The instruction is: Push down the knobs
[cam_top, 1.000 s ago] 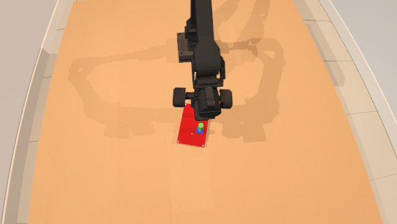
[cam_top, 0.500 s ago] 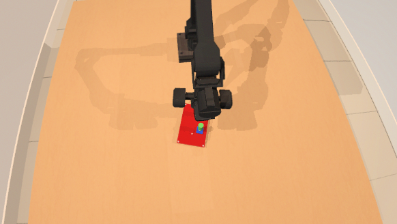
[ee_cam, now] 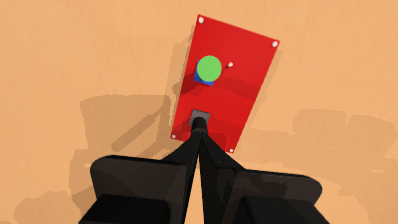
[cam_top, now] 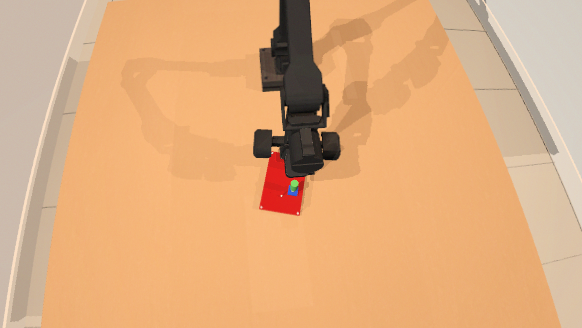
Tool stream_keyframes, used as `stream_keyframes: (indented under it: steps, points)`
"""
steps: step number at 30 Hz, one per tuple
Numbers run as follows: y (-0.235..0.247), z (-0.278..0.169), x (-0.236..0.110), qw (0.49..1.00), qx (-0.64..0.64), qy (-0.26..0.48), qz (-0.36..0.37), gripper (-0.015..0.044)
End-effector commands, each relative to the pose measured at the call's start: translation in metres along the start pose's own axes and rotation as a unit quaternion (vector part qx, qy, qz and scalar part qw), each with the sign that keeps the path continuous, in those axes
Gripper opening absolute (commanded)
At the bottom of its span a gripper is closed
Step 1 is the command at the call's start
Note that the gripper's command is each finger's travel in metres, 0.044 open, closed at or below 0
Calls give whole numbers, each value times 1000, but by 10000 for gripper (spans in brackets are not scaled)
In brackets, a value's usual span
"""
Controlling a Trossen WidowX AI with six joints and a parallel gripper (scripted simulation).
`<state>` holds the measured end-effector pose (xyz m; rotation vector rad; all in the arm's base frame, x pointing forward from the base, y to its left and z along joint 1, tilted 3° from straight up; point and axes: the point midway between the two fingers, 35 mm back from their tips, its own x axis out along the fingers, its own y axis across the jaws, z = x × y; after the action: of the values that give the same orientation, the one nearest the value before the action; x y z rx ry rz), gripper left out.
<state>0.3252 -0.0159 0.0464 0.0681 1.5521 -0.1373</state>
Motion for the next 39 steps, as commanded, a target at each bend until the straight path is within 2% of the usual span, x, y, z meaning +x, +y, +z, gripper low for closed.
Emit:
stream_keyframes:
  steps: [1,39]
  points:
    - [1,1,18,1000,-1,10,0,0]
    - [1,1,22,1000,-1,10,0,0]
